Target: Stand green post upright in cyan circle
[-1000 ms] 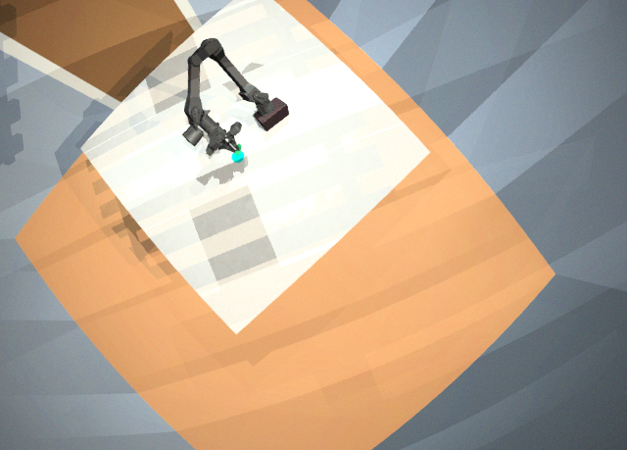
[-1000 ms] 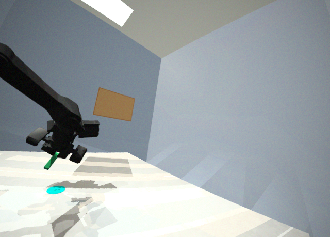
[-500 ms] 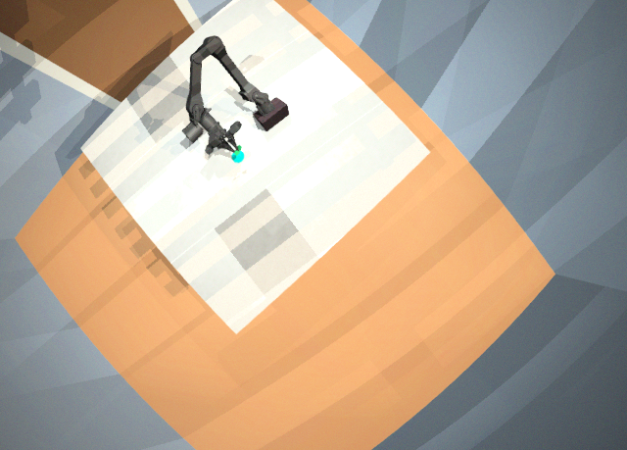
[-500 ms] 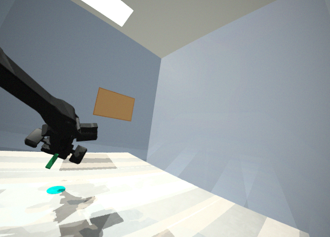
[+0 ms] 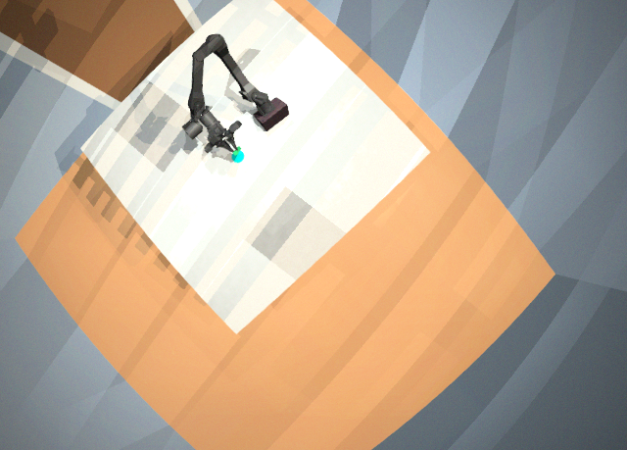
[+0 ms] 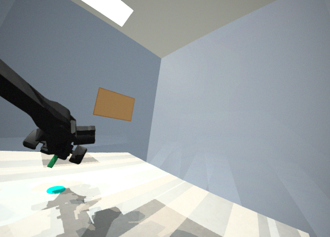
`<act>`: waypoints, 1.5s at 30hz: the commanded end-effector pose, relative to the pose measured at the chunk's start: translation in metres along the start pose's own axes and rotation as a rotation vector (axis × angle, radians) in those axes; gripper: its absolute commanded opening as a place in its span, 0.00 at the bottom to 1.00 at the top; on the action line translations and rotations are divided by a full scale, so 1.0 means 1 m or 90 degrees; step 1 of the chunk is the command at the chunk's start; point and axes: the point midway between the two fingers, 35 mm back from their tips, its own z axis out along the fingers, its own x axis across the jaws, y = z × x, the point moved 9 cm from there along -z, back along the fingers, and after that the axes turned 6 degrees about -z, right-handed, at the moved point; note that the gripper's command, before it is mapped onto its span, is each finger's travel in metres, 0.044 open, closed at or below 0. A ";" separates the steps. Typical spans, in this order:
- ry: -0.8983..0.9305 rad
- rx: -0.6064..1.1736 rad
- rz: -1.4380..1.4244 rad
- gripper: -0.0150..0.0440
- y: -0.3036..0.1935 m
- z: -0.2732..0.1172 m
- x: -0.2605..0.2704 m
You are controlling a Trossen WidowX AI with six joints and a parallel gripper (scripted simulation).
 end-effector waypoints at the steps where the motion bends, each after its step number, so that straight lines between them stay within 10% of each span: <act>1: -0.009 -0.023 -0.008 0.29 -0.003 -0.002 0.001; 45: -0.112 -0.198 -0.093 0.29 -0.027 -0.014 0.010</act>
